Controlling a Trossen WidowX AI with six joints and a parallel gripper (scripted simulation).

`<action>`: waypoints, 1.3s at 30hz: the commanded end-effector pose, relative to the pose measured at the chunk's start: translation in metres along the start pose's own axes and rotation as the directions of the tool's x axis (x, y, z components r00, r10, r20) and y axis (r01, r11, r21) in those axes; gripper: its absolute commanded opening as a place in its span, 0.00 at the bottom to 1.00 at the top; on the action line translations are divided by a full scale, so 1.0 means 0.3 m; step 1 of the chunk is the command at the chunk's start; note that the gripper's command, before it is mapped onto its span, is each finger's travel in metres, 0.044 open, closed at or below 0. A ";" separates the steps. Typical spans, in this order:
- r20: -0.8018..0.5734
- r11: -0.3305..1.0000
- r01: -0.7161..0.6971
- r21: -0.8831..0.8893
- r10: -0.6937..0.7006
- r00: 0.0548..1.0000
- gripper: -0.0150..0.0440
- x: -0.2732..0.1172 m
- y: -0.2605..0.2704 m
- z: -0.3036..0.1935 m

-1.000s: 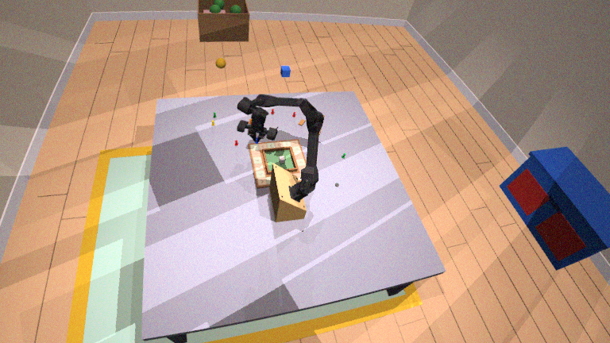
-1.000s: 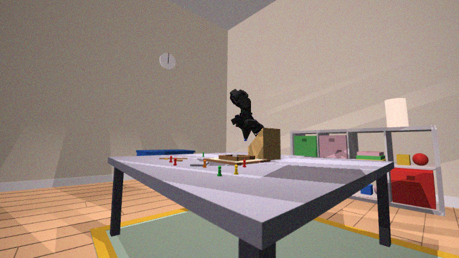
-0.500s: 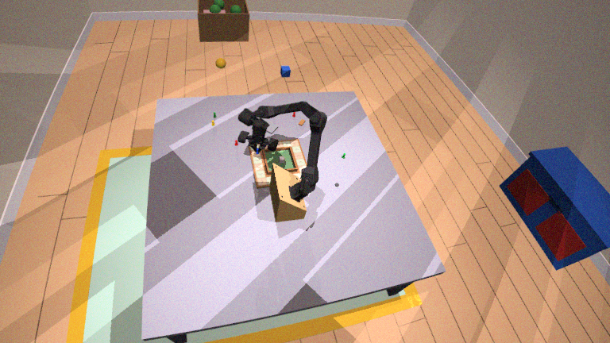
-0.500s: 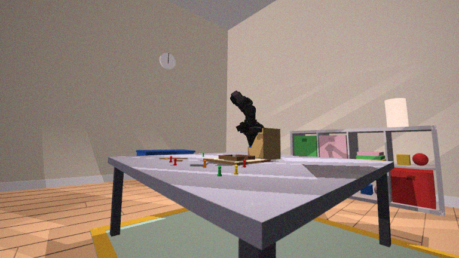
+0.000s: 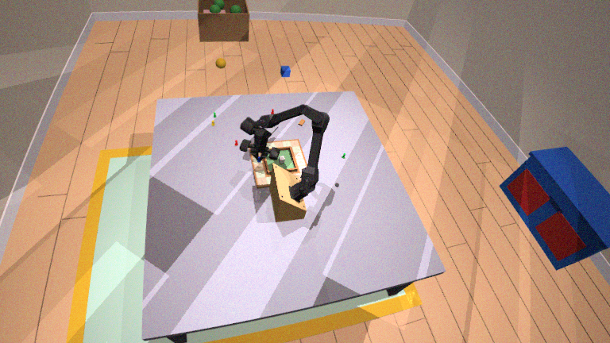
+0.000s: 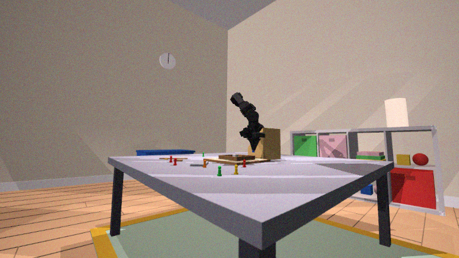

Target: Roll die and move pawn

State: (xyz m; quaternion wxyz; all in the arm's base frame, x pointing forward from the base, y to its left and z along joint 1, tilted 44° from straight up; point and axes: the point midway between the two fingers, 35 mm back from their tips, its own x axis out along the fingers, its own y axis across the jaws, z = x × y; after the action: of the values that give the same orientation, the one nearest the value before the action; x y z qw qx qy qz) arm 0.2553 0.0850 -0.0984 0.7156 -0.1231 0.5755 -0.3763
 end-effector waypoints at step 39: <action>-0.001 1.000 0.001 -0.003 -0.001 1.000 1.00 -0.022 -0.004 -0.002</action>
State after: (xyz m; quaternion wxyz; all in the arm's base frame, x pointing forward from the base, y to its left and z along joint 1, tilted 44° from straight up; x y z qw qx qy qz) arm 0.2527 0.0789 -0.1029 0.7121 -0.1305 0.5780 -0.3764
